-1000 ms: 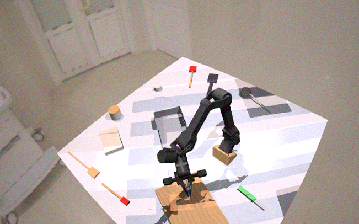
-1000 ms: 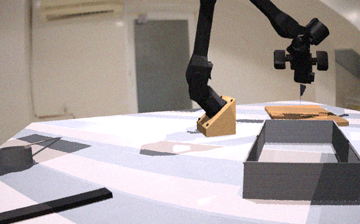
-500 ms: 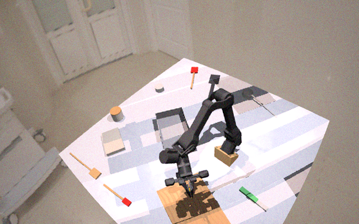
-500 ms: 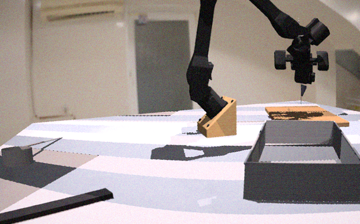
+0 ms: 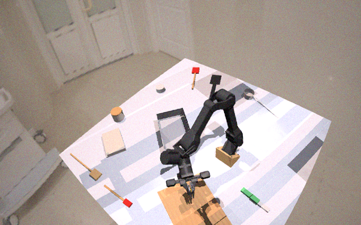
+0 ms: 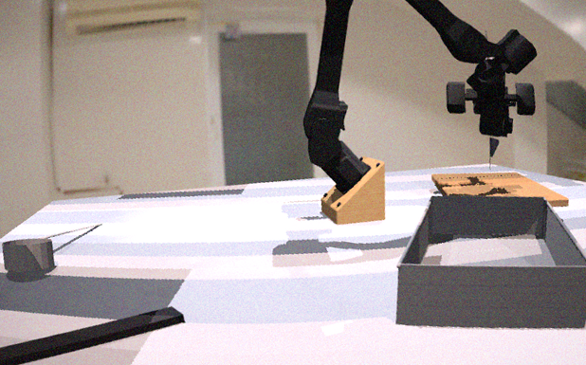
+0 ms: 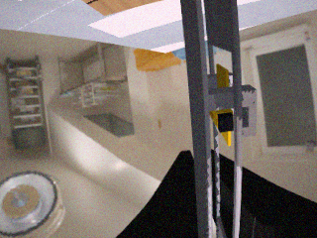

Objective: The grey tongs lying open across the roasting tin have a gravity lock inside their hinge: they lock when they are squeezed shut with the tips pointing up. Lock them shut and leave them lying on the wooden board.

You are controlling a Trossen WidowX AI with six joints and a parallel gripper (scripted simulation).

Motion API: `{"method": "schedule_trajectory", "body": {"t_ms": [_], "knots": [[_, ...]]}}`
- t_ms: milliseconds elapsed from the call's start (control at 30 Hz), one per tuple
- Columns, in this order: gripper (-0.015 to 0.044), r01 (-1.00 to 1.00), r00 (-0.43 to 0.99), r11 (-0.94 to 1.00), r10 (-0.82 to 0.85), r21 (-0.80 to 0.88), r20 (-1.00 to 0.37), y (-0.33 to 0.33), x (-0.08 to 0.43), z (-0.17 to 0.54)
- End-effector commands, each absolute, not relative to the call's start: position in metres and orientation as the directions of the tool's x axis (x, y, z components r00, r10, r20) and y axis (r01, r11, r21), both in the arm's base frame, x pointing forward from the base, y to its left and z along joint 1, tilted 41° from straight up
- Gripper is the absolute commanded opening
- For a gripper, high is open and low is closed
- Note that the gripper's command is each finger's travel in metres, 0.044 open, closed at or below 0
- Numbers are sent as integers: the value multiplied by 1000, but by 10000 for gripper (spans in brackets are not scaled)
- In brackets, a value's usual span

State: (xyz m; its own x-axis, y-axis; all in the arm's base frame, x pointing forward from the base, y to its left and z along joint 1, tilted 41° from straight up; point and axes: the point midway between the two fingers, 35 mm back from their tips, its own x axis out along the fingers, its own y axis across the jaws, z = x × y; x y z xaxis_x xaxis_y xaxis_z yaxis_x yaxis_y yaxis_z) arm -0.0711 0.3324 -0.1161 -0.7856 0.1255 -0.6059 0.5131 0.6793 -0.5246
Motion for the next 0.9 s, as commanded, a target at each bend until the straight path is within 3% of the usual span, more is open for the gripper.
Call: {"method": "schedule_trajectory", "body": {"t_ms": [0,867], "knots": [[-150,514,-780,679,116,-525,-615,337,-72,-116],[-150,542,-552,639,-218,-546,-804,357,-89,-145]]}}
